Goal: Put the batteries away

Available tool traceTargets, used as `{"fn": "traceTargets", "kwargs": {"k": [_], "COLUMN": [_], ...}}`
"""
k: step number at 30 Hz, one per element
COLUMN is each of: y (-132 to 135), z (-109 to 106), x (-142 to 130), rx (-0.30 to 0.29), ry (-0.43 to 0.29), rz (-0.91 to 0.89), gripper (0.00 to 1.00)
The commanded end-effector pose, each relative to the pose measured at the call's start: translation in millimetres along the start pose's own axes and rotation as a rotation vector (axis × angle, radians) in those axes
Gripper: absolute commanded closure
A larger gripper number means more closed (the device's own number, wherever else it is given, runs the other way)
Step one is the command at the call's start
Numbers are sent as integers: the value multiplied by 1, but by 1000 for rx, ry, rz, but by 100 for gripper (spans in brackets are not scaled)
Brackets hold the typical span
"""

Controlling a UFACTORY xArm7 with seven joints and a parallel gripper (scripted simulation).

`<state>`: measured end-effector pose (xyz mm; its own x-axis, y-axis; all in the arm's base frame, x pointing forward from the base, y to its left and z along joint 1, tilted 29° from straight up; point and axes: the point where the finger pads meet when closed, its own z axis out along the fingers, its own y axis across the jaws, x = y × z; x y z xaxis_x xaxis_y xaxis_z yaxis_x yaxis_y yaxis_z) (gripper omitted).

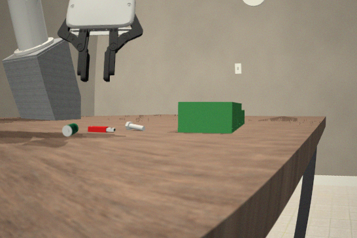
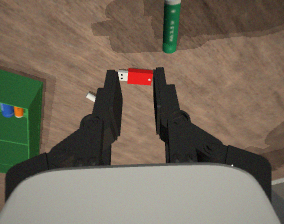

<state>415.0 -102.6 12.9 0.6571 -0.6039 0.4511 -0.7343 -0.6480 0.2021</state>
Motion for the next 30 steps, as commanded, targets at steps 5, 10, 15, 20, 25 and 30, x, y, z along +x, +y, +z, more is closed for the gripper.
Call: {"fn": "traceTargets", "kwargs": {"k": [5,10,15,20,25,30], "y": [43,41,38,36,34,34], "z": [-4,-4,-4,-4,-4,-4], "x": [19,18,17,16,15,15], "rx": [8,8,8,8,8,8], "ry": [-4,-4,-4,-4,-4,-4], "rz": [-3,-3,-3,-3,-3,-3], "gripper": [72,72,72,72,72,72]}}
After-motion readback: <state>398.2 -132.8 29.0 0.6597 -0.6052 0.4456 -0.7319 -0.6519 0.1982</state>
